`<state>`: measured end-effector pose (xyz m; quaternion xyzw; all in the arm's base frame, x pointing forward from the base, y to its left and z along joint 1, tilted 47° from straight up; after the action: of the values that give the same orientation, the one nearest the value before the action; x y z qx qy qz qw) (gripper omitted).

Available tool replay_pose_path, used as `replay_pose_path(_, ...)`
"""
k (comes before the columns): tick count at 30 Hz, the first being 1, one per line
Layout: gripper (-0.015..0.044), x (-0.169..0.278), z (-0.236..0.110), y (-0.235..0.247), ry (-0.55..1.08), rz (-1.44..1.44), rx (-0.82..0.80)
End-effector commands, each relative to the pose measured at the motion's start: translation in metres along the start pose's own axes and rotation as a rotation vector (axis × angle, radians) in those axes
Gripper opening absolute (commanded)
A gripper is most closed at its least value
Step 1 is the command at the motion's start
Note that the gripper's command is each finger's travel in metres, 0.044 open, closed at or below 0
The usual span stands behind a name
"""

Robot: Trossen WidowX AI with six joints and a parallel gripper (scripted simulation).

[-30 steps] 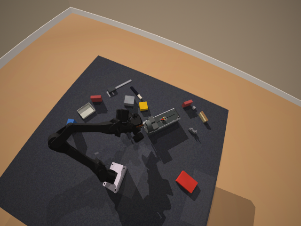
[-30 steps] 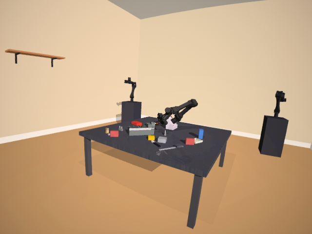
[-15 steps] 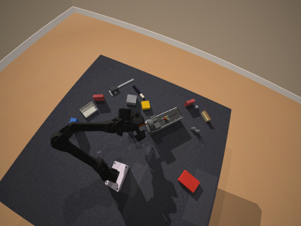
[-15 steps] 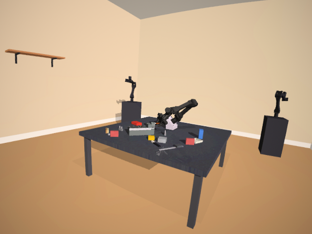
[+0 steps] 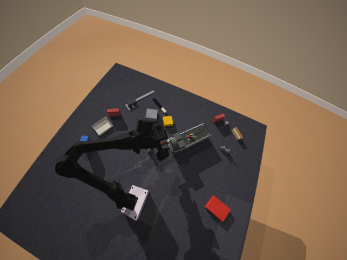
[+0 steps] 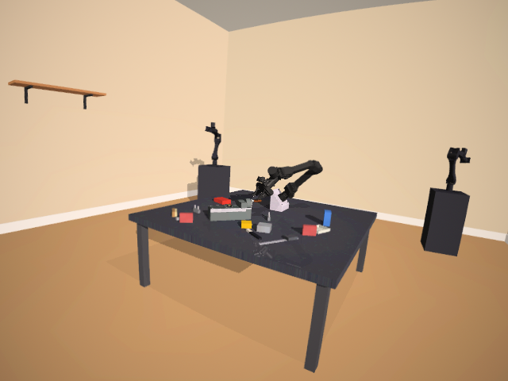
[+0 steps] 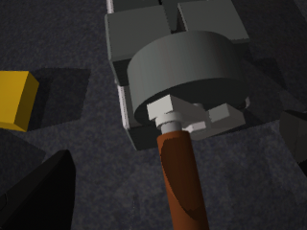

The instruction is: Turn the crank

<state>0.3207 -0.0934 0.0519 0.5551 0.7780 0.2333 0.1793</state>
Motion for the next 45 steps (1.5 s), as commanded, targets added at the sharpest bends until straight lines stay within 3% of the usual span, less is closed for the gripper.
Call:
replay_pose_path(1,0.044,-0.013,-0.012,0.004,-0.001,-0.004,-0.002)
replay_pose_path(7,0.044,-0.04,-0.04,0.008,-0.003,0.001,0.003)
replay_pose_path(10,0.044,-0.043,-0.038,0.008,0.001,-0.009,-0.004)
replay_pose_path(38,0.044,-0.152,0.051,-0.021,0.073,-0.413,-0.347)
replay_pose_path(45,0.044,-0.145,0.07,-0.028,0.07,-0.435,-0.368)
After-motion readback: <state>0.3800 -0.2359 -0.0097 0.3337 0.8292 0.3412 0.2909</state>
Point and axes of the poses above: the point midway between the two fingers, 35 mm back from their tips, its own z axis out along the fingers, its own y axis across the jaws, x = y × z, the point moved 2 cm from there along -z, back along the fingers, and after that the axes turned 12 degrees about z, right-handed, at the moved point
